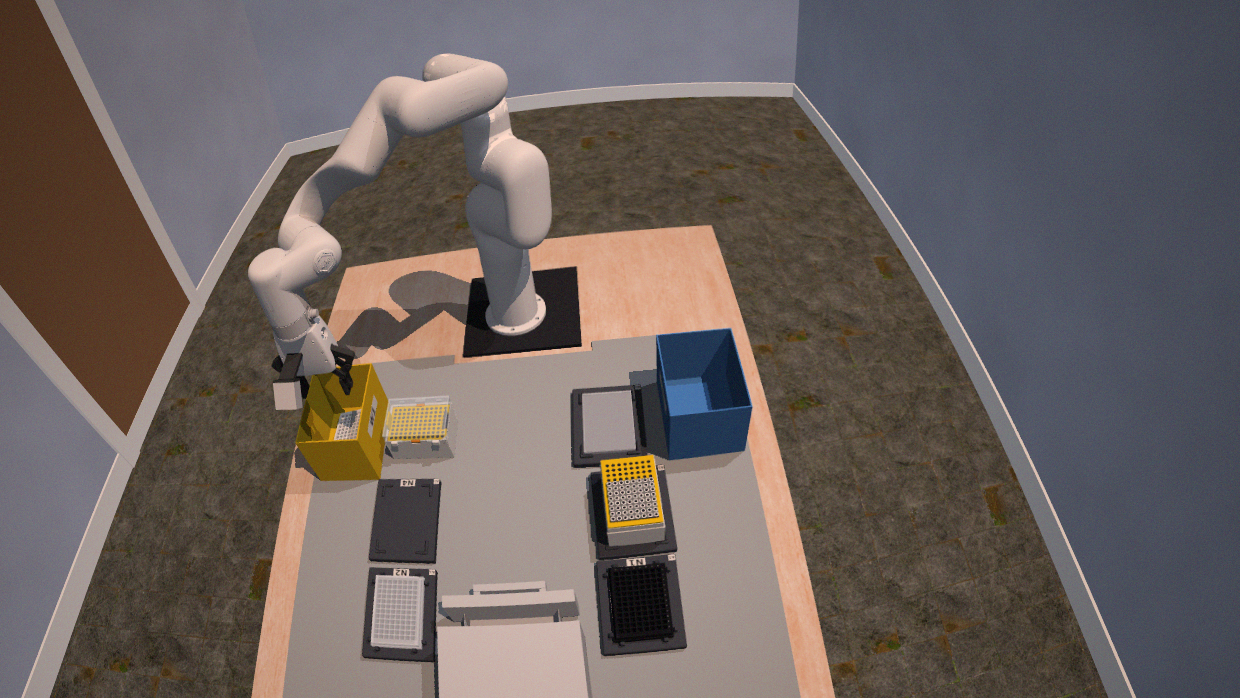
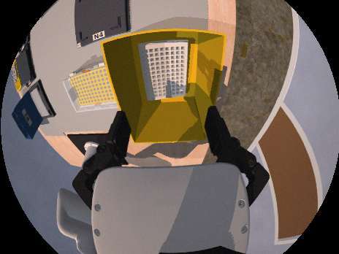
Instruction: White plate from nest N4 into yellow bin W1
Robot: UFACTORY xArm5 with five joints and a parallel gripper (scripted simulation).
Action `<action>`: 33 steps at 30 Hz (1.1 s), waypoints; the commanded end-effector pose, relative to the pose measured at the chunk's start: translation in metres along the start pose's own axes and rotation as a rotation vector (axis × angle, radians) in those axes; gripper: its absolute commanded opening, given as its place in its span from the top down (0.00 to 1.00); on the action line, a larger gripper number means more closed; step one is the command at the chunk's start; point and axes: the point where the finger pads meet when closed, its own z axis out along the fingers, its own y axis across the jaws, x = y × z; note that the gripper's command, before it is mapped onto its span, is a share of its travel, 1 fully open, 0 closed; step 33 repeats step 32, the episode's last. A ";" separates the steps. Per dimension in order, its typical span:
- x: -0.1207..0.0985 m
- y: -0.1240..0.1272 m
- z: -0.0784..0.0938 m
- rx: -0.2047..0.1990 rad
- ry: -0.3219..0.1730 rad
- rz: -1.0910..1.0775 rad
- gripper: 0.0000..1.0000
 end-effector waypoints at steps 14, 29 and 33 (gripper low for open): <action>0.001 0.001 -0.001 -0.003 0.003 0.000 0.00; 0.018 -0.039 -0.013 -0.002 0.003 0.000 0.00; 0.018 -0.039 -0.013 -0.002 0.003 0.000 0.00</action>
